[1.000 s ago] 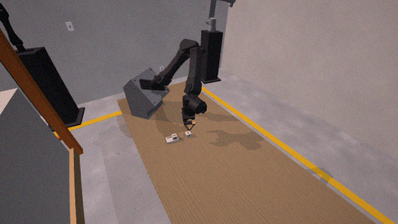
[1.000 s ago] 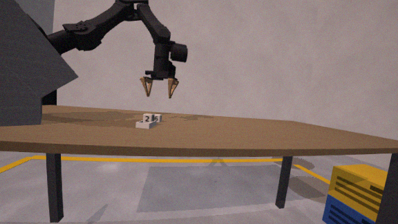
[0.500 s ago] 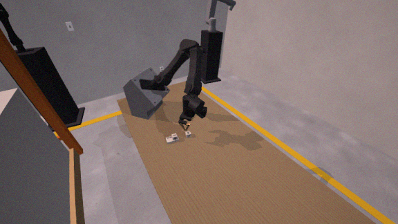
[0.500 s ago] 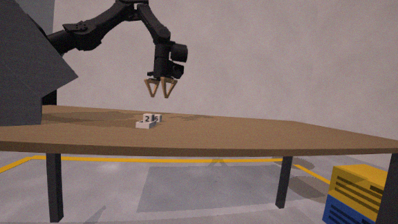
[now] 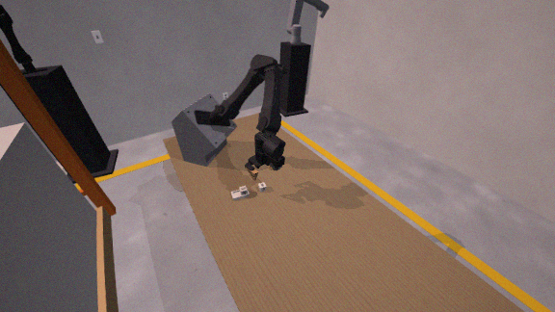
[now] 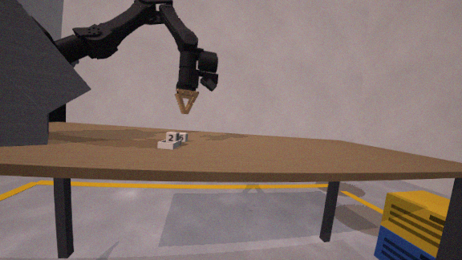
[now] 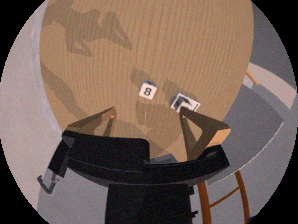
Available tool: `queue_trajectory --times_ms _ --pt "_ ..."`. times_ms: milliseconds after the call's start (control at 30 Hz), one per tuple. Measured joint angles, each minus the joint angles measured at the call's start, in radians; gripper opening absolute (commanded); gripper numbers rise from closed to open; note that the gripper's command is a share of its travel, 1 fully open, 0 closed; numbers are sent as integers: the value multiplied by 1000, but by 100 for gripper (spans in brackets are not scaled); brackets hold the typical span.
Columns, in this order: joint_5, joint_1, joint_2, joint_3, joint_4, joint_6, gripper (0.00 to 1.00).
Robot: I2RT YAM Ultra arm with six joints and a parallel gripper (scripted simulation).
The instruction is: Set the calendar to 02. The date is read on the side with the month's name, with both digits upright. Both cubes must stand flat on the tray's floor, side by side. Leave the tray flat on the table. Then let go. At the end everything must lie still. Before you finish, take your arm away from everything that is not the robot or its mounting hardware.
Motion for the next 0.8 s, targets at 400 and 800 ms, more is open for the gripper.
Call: queue_trajectory --times_ms 400,800 --pt "2 3 3 -2 6 390 100" --pt "2 6 6 -4 12 782 100"
